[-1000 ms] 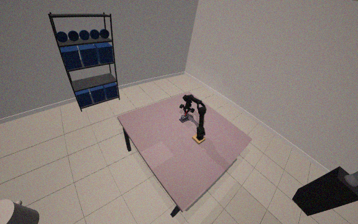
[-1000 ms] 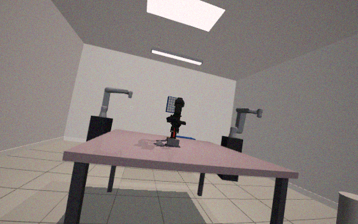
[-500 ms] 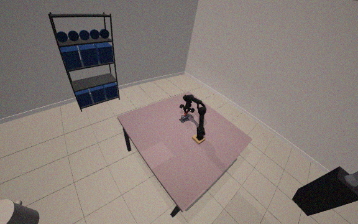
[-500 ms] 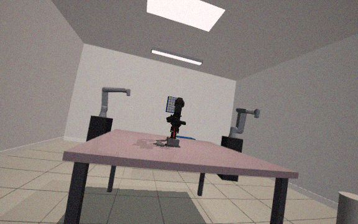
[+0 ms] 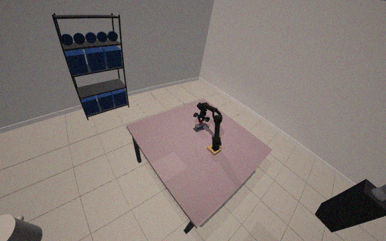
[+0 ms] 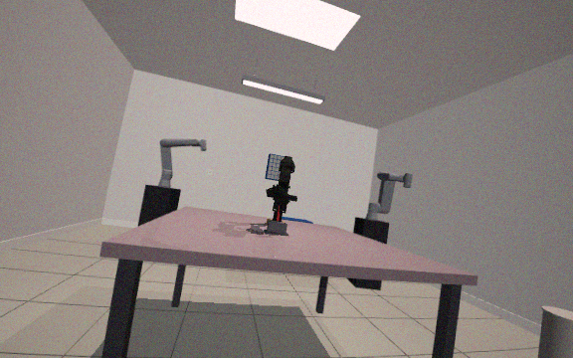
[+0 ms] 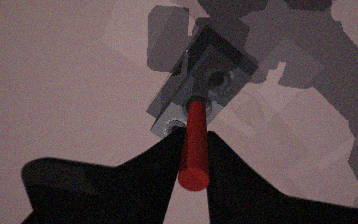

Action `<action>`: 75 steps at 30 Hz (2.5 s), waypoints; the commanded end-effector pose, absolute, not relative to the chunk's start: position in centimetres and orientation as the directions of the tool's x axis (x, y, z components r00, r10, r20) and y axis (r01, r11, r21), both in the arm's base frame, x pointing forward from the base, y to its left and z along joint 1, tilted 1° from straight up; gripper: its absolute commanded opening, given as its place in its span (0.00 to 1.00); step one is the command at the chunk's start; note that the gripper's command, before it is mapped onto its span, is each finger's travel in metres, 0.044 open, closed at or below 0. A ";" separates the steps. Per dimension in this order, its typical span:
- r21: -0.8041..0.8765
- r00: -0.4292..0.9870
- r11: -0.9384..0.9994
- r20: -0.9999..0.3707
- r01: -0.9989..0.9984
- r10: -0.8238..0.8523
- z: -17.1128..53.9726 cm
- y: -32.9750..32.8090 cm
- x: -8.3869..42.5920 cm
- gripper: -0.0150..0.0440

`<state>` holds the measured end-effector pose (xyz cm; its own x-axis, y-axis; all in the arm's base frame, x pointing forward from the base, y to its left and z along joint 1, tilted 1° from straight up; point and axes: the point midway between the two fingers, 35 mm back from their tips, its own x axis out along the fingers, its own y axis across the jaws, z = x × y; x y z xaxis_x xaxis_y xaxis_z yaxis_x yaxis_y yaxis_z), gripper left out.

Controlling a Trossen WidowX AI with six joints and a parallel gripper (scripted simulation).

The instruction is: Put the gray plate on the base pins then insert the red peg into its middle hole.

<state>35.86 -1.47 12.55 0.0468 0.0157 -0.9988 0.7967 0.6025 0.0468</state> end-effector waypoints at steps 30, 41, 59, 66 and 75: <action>0.044 0.044 0.604 -0.999 0.796 0.016 11.6 -1.3 36.0 0.25; 0.044 0.043 0.606 -0.999 0.794 0.016 11.6 -1.3 36.0 0.25; 0.045 0.043 0.605 -0.999 0.795 0.017 11.8 -1.3 36.0 0.51; 0.047 0.043 0.604 -0.999 0.795 0.020 12.2 -1.4 35.9 0.51; 0.047 0.043 0.604 -0.999 0.795 0.020 12.8 -1.5 35.8 0.51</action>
<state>35.84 -1.50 12.43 0.0409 0.0161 -0.9990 0.7977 0.6016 0.0424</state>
